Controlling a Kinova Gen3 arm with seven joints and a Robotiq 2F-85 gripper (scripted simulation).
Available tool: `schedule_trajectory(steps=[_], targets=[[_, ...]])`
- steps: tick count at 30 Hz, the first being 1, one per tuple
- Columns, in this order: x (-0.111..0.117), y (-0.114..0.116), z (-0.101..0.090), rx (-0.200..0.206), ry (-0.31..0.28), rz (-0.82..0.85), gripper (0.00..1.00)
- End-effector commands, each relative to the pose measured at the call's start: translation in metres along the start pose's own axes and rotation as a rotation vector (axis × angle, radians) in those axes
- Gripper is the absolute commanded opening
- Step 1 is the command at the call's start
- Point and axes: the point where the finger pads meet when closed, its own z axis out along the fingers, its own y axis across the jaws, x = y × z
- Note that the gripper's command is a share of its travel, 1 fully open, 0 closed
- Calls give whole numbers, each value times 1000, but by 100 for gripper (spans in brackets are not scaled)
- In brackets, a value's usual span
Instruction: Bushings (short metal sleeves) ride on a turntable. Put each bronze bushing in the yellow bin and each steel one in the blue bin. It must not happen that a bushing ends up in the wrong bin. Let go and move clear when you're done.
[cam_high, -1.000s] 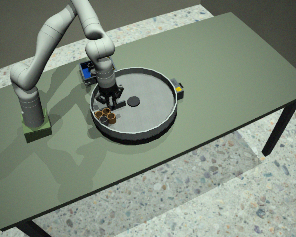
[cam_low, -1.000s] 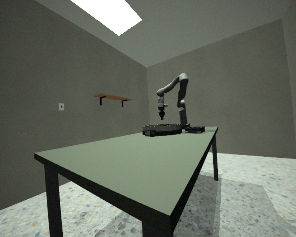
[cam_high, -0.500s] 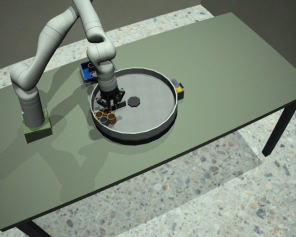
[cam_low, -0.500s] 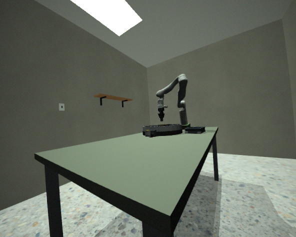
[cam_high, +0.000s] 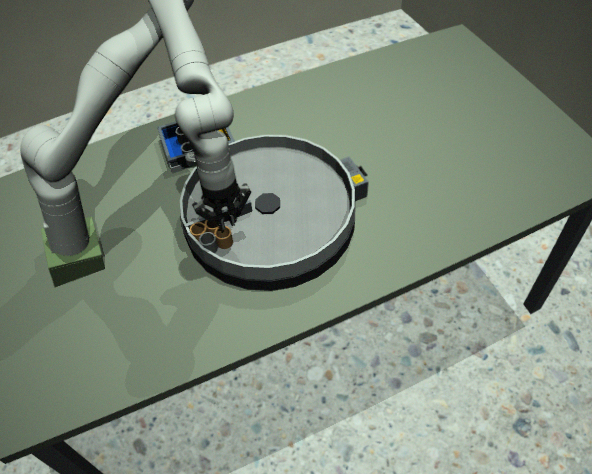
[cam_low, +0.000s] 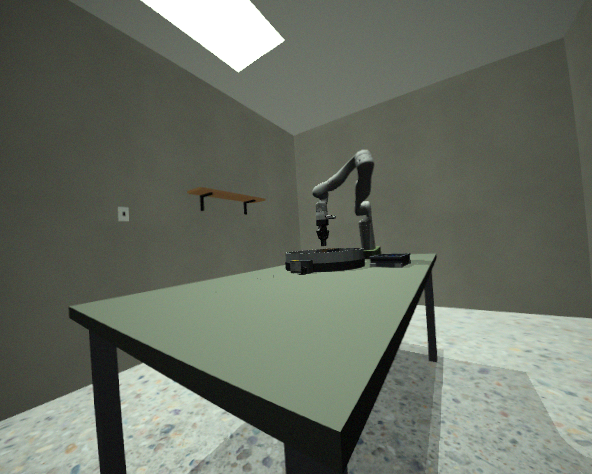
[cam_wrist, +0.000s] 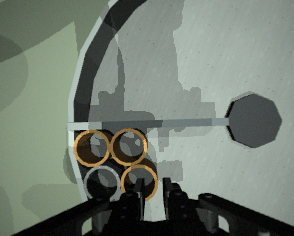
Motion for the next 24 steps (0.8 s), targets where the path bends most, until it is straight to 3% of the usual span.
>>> schedule_trajectory(steps=[1, 24], targets=[[-1, -2, 7, 4, 0, 3, 18], [-1, -2, 20, 3, -1, 4, 18]])
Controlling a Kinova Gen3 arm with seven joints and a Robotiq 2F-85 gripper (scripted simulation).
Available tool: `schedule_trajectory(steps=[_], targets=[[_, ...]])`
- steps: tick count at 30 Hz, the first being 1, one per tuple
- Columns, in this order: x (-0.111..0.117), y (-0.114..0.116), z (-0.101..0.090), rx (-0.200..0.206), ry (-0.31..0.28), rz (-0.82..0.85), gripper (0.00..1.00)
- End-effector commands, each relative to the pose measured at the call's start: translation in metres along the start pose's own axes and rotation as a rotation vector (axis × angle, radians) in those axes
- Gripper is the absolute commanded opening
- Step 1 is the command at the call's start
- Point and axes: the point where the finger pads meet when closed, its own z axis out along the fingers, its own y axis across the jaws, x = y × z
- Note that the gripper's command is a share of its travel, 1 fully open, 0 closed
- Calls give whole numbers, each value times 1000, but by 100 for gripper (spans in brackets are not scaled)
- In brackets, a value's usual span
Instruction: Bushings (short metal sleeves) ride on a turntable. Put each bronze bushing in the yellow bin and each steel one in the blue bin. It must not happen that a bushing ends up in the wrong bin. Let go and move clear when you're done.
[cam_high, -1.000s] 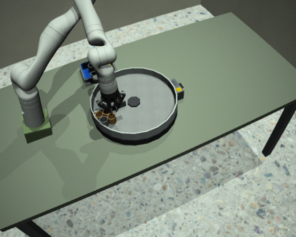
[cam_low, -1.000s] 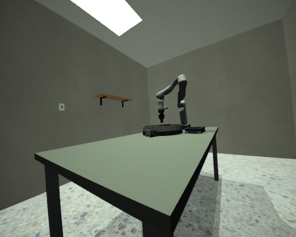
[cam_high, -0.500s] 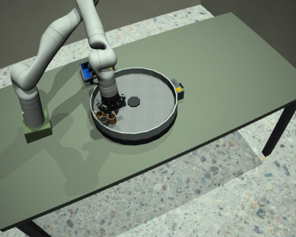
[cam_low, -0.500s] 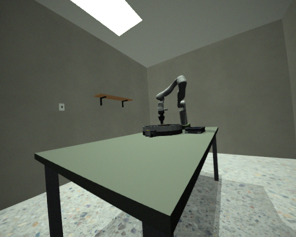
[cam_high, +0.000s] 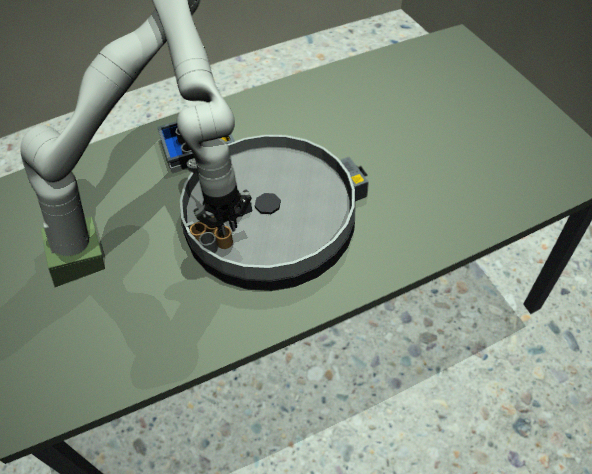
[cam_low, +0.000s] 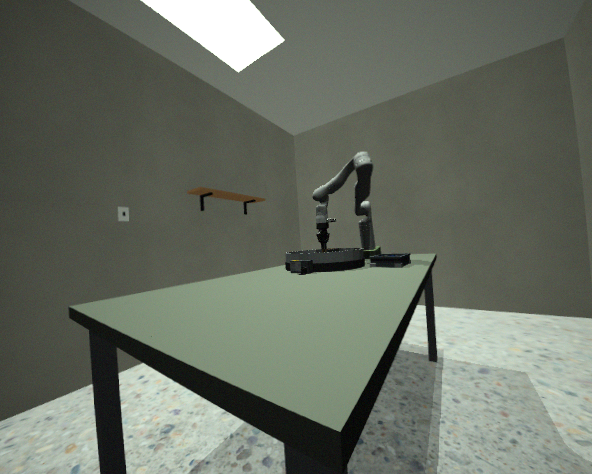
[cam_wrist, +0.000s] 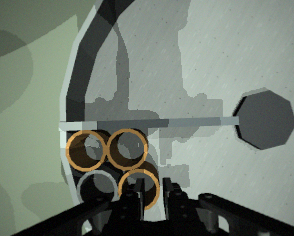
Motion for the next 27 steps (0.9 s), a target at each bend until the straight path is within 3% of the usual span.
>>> schedule_trajectory(steps=[1, 27], targets=[[-1, -1, 2, 1, -1, 2, 18], [-1, -1, 20, 1, -1, 2, 18]])
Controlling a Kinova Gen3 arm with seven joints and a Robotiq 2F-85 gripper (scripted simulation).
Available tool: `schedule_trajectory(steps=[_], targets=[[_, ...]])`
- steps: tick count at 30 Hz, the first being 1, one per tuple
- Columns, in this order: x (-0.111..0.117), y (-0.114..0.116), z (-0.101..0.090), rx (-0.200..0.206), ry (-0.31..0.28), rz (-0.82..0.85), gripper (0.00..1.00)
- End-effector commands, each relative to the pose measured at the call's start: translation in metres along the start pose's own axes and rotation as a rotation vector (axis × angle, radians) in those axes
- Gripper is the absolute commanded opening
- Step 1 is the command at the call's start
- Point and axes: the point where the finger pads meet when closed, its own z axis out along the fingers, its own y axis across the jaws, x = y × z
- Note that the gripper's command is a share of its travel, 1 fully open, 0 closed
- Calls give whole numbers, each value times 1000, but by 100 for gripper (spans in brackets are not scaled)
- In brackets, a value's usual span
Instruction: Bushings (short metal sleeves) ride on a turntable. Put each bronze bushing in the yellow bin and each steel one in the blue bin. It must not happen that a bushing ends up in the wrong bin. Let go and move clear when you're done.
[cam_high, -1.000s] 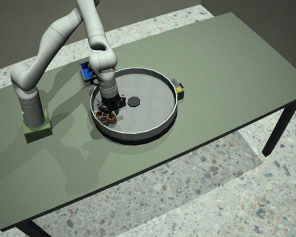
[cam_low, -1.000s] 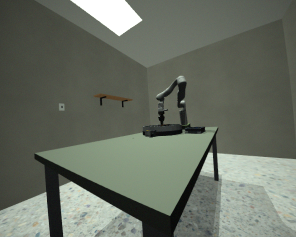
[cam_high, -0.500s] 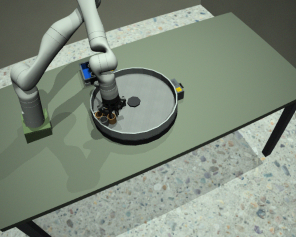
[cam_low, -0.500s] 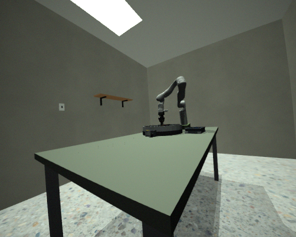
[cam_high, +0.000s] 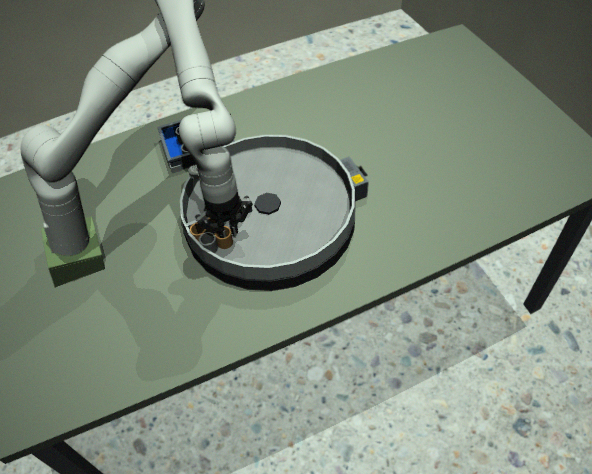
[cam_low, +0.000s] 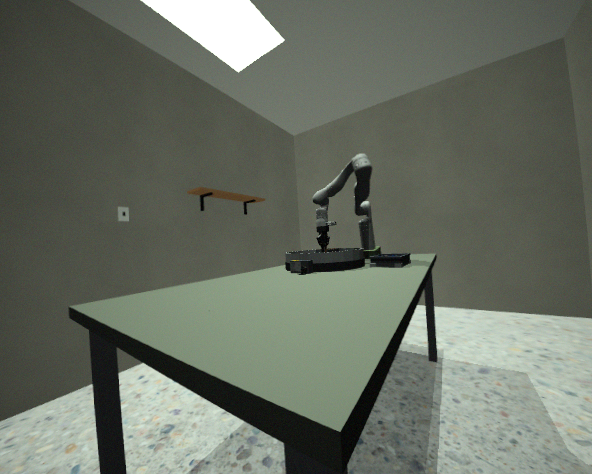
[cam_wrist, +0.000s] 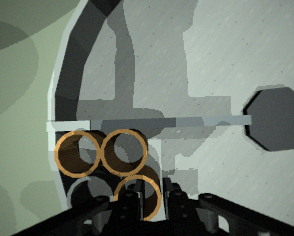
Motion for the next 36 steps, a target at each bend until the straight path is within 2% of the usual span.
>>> schedule_trajectory(steps=[1, 3, 4, 36], targets=[[-1, 0, 0, 0, -1, 1, 18], [-1, 0, 0, 0, -1, 1, 18], [0, 0, 0, 0, -1, 1, 0], [-1, 3, -1, -6, -1, -1, 0]])
